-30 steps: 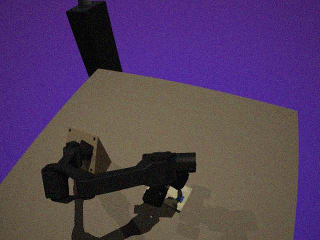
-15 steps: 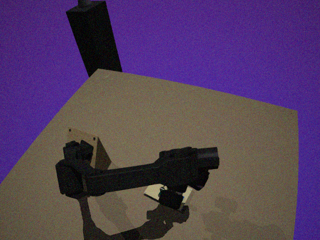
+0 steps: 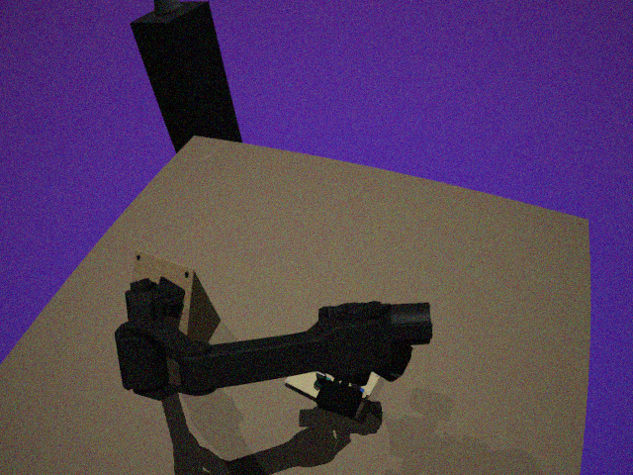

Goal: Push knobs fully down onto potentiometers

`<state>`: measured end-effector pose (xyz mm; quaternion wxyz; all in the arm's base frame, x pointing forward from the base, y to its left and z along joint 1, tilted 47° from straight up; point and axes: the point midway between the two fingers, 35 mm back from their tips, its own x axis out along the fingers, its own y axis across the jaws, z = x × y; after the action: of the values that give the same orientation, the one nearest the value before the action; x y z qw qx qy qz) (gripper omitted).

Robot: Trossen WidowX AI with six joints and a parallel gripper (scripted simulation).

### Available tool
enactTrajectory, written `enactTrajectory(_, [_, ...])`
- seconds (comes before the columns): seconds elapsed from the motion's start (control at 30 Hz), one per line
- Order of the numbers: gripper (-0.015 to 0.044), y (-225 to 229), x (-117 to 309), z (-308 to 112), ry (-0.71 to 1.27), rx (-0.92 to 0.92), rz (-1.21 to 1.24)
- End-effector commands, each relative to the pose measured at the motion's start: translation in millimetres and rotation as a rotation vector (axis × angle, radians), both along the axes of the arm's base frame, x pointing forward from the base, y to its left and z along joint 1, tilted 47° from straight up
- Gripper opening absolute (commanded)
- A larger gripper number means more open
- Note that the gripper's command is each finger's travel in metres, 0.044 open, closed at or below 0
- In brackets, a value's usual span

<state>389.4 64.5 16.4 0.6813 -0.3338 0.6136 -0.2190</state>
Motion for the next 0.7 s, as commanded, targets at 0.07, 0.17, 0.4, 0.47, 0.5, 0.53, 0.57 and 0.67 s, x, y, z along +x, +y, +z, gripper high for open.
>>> enactTrajectory(0.07, [0.0000, -7.4, 1.8, -6.5, 0.000, -0.006, 0.004])
enactTrajectory(0.17, [0.0000, -9.2, 2.1, -8.2, 0.000, -0.006, 0.004])
enactTrajectory(0.4, [0.0000, -8.5, 1.9, -7.6, 0.000, -0.006, 0.004])
enactTrajectory(0.47, [0.0000, -8.9, 2.0, -7.9, 0.000, -0.006, 0.004])
enactTrajectory(0.5, [0.0000, -9.1, 2.1, -8.1, 0.000, -0.006, 0.004])
enactTrajectory(0.53, [0.0000, -9.3, 2.1, -8.3, 0.000, -0.006, 0.004])
enactTrajectory(0.57, [0.0000, -9.5, 2.1, -8.5, 0.000, -0.006, 0.004])
enactTrajectory(0.67, [0.0000, -10.0, 2.3, -9.0, 0.000, -0.006, 0.004])
